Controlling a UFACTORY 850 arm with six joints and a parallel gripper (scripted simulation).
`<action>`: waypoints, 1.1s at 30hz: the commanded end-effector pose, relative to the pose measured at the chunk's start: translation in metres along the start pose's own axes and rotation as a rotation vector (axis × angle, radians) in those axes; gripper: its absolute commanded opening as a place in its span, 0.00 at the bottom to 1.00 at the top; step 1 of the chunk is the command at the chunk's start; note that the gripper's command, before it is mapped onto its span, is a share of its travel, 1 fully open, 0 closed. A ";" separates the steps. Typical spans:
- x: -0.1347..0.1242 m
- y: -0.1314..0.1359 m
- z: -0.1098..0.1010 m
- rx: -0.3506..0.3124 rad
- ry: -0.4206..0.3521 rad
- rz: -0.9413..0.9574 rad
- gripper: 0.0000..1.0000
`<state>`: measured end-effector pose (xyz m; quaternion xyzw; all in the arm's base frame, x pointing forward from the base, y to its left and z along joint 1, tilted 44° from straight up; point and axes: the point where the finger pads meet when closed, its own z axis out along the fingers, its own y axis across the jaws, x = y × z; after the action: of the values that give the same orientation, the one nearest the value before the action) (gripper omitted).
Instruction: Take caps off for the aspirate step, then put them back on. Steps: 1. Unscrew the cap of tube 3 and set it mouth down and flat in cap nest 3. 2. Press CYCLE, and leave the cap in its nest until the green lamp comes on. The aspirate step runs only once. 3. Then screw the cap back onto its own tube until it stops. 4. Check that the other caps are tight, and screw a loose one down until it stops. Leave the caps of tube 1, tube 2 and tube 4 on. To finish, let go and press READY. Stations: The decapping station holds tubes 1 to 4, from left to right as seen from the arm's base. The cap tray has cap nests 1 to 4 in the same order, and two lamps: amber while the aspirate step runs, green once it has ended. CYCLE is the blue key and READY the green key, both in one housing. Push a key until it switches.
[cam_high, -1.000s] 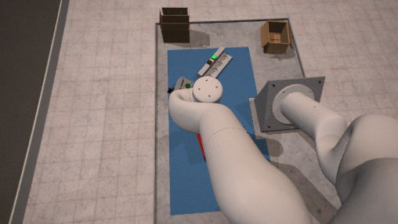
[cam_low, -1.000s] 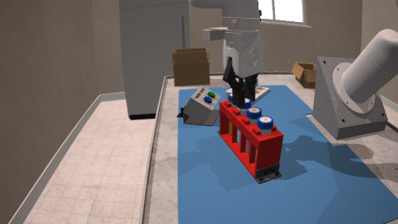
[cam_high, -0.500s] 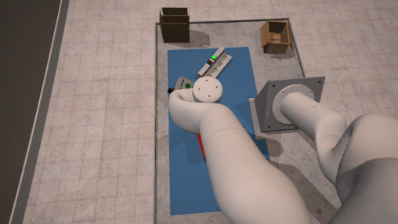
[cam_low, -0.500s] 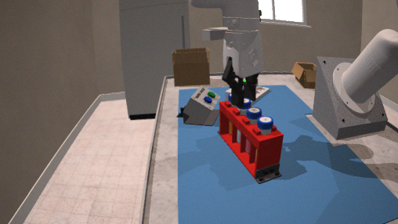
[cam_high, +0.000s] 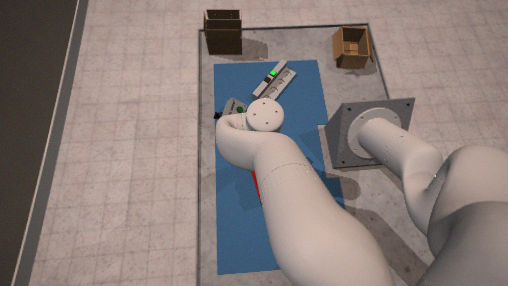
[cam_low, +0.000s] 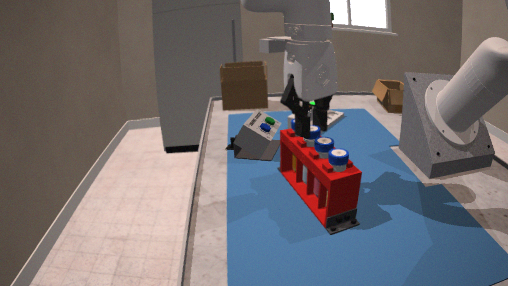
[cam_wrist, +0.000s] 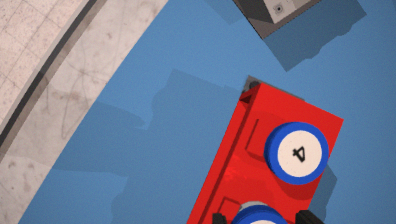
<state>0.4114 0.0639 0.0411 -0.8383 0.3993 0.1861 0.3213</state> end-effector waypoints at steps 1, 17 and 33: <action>0.001 -0.001 0.001 0.000 0.001 0.002 0.46; 0.001 -0.001 0.004 0.000 0.001 0.002 0.00; 0.001 0.000 0.004 0.001 0.001 0.235 0.00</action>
<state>0.4112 0.0666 0.0380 -0.8131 0.4484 0.2032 0.3107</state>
